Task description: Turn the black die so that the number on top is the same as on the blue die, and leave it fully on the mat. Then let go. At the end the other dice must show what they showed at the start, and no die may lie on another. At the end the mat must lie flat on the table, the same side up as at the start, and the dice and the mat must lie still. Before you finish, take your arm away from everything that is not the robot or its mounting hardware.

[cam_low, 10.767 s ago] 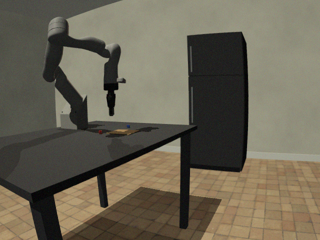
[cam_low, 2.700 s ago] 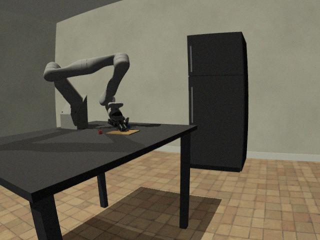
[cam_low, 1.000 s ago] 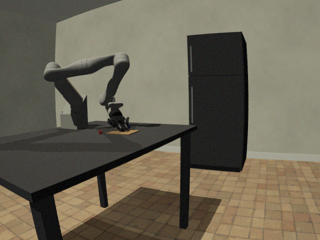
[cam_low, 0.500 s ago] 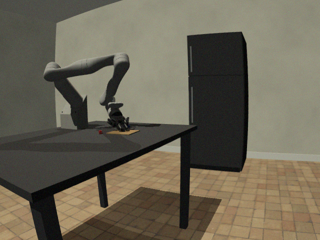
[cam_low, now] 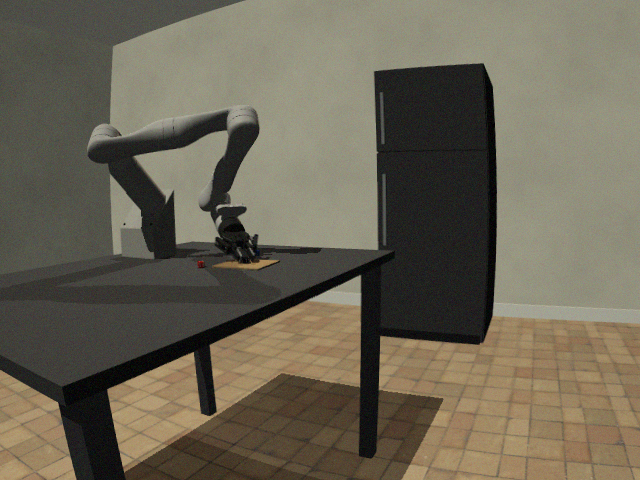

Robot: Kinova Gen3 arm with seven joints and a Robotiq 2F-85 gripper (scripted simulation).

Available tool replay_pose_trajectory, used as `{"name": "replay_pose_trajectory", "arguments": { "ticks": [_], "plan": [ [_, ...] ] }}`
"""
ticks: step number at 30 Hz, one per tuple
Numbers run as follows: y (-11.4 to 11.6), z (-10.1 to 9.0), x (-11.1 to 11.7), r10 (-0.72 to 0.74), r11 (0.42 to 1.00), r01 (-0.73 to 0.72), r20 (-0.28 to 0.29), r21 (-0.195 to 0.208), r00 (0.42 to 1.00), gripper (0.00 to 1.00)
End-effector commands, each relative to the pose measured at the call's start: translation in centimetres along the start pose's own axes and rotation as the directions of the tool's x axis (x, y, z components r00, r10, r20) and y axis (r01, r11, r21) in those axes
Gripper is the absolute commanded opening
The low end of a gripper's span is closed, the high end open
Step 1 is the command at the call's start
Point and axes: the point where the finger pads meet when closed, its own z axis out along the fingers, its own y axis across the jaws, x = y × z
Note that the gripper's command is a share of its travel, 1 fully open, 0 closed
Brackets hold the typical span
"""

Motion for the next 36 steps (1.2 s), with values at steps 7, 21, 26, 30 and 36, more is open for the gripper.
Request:
{"name": "replay_pose_trajectory", "arguments": {
  "ticks": [7, 21, 26, 30, 36],
  "plan": [
    [0.0, -1.1, 0.1, 0.001, 1.0, -0.001, -0.001, 0.0, 1.0, 0.31],
    [0.0, -4.8, 0.1, 0.001, 1.0, -0.001, -0.001, 0.0, 1.0, 0.31],
    [0.0, -5.0, 0.1, 0.001, 1.0, -0.001, -0.001, 0.0, 1.0, 0.31],
    [0.0, -5.1, 0.3, 0.001, 1.0, -0.001, -0.001, 0.001, 1.0, 0.31],
    [0.0, -5.8, 1.5, 0.001, 1.0, -0.001, -0.001, 0.0, 1.0, 0.31]
  ]
}}
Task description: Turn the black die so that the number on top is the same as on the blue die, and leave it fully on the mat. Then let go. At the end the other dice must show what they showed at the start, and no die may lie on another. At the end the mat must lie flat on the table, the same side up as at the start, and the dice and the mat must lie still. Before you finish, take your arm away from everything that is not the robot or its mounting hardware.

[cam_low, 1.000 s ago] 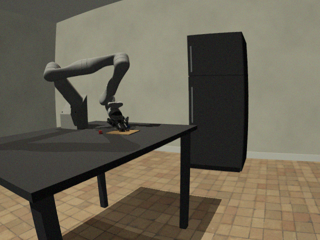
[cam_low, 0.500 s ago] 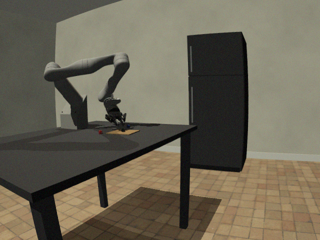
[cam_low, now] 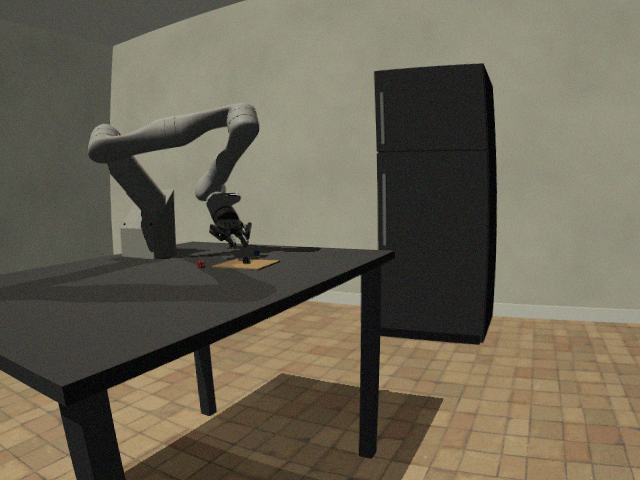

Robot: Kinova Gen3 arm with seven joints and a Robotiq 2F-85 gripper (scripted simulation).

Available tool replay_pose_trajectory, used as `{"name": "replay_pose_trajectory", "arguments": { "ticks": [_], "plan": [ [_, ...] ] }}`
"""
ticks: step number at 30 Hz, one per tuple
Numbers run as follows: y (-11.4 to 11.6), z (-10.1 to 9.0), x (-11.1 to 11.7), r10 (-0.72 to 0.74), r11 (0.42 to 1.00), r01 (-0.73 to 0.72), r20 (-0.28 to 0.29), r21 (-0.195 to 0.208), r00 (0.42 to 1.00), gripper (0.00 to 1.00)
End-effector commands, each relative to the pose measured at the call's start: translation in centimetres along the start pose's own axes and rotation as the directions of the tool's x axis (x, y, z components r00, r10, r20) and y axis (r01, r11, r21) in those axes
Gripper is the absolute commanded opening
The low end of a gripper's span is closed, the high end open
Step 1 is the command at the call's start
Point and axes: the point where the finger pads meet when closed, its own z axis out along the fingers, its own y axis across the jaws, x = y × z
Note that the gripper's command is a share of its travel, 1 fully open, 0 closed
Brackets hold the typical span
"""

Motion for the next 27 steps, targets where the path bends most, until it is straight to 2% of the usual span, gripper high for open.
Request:
{"name": "replay_pose_trajectory", "arguments": {
  "ticks": [1, 10, 21, 27],
  "plan": [
    [-0.2, -0.4, 1.2, 0.008, 1.0, -0.008, -0.003, 0.004, 1.0, 0.31],
    [-0.2, -2.1, 4.3, 0.008, 1.0, -0.008, -0.003, 0.004, 1.0, 0.31],
    [-0.2, -2.3, 4.6, 0.007, 1.0, -0.007, 0.0, 0.002, 1.0, 0.31],
    [0.0, -2.2, 4.5, -0.002, 1.0, 0.003, 0.039, -0.022, 0.999, 0.31]
  ]
}}
